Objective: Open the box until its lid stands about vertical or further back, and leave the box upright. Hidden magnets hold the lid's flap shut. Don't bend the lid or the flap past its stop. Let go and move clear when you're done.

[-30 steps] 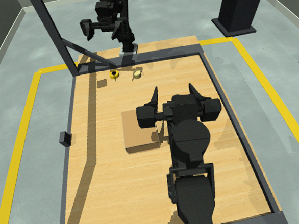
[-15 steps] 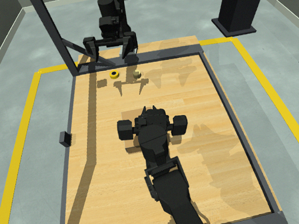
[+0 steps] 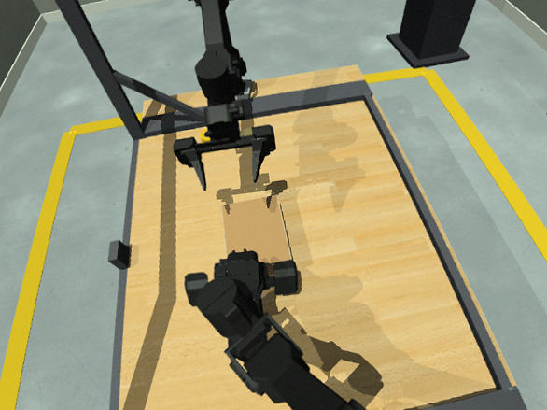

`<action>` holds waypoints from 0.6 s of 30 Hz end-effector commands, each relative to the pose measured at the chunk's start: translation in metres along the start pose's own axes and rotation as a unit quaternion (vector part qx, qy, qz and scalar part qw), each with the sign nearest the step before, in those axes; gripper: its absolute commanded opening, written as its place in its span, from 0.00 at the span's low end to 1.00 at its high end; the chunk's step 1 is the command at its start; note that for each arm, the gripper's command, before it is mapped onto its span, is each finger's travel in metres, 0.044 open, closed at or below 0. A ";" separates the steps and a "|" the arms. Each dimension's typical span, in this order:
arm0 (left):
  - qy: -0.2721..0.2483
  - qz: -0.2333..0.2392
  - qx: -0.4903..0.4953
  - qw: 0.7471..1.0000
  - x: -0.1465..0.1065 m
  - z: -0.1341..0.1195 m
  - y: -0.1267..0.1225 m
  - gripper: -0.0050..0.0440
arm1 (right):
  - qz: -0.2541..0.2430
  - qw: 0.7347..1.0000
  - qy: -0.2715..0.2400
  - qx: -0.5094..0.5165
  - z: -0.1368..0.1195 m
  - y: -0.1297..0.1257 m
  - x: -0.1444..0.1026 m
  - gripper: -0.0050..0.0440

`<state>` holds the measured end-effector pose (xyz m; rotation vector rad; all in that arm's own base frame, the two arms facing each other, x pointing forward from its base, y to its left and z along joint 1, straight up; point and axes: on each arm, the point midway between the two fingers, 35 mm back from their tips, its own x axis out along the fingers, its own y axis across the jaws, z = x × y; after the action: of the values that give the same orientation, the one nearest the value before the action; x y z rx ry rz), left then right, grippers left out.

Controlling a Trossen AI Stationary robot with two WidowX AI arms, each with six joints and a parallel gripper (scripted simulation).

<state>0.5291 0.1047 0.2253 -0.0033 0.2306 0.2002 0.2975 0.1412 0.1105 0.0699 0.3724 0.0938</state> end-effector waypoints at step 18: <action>0.042 0.023 -0.019 0.999 0.120 -0.075 0.033 1.00 | -0.005 0.998 0.033 -0.044 -0.093 0.027 -0.028 0.27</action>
<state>0.6053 0.1566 0.0985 -0.0452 0.3685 0.2544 0.2379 0.1694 0.0393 -0.0232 0.4393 0.1073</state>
